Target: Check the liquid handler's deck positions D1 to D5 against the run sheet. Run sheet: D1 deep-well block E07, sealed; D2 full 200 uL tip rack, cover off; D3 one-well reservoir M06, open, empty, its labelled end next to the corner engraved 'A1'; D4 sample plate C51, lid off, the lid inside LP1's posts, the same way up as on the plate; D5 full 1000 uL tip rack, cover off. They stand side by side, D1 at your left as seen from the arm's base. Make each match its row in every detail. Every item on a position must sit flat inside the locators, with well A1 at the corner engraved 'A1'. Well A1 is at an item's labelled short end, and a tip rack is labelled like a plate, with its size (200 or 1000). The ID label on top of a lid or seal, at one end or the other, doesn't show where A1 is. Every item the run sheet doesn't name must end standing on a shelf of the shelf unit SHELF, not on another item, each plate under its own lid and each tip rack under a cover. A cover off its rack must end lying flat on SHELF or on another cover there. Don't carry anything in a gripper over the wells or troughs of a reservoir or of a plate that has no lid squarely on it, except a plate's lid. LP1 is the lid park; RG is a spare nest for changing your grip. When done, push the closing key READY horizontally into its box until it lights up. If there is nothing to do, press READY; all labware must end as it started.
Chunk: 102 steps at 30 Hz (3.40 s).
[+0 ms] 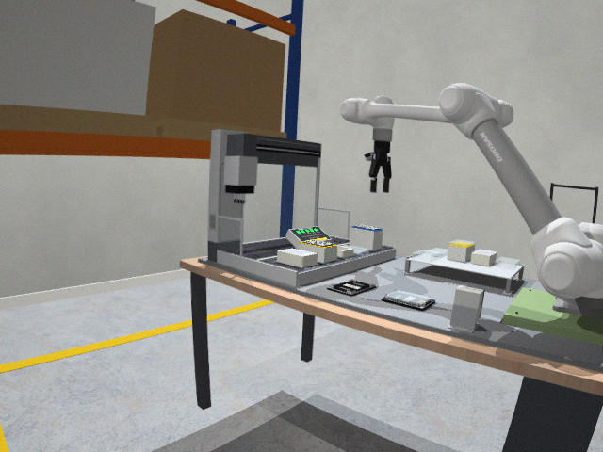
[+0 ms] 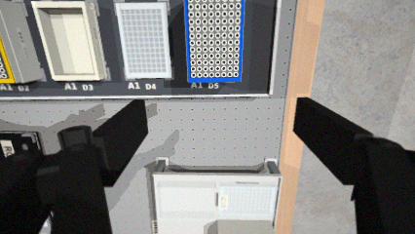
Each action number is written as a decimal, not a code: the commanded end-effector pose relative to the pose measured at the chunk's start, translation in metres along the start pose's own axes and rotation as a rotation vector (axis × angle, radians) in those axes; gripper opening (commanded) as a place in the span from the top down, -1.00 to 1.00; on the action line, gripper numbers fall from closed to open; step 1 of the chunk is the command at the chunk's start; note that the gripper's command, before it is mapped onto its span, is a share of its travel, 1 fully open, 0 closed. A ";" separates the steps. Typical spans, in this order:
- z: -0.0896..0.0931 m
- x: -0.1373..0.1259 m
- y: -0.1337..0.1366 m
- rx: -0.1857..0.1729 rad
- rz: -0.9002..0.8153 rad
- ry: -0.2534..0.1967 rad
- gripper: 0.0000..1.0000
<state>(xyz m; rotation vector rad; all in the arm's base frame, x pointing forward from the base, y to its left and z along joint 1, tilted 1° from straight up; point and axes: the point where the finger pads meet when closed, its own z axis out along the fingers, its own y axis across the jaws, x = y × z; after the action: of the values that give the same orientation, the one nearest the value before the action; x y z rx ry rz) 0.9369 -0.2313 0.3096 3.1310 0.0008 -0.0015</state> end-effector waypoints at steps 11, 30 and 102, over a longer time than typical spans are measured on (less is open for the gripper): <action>-0.002 0.056 0.000 0.000 0.000 0.000 -0.59; 0.008 0.056 0.000 0.000 0.000 0.000 -0.59; 0.111 0.057 0.000 0.000 0.000 0.000 -0.59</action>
<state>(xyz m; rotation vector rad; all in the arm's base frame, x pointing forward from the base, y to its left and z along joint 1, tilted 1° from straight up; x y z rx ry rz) 0.9931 -0.2326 0.1988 3.1315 0.0005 -0.0045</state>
